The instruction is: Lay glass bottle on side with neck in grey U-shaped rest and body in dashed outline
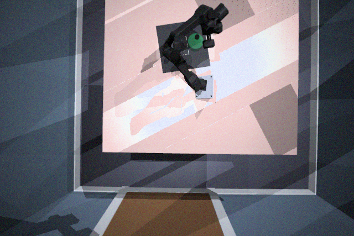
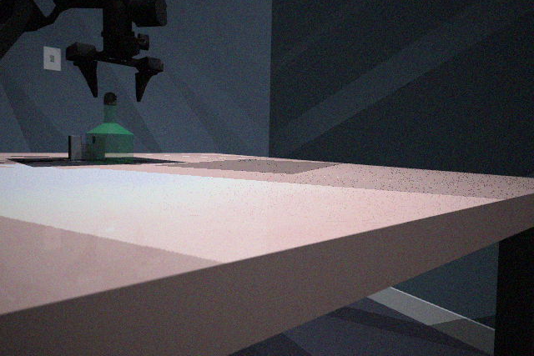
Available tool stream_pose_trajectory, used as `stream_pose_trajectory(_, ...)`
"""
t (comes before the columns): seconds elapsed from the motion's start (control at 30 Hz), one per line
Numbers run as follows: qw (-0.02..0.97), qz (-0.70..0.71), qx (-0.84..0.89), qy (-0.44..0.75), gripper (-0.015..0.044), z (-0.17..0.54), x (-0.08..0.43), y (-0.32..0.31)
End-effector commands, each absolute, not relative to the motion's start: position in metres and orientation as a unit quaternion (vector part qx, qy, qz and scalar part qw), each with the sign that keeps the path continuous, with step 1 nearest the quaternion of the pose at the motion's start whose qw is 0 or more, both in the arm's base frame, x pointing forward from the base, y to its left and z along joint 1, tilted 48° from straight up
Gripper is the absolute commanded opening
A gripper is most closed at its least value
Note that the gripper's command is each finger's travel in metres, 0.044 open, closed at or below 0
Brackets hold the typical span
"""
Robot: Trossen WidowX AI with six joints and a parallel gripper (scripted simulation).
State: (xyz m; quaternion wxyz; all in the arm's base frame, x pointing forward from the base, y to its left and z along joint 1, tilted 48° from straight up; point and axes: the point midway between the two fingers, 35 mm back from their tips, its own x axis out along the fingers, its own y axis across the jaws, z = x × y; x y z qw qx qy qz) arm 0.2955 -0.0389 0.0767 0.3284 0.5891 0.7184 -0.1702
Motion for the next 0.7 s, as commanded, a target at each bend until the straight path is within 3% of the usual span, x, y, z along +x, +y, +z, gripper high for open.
stream_pose_trajectory(0.0,0.326,-0.175,0.585,0.721,0.0440,0.078,0.295,-0.038)
stream_pose_trajectory(0.67,0.326,-0.175,0.585,0.722,0.0440,0.101,0.288,-0.018)
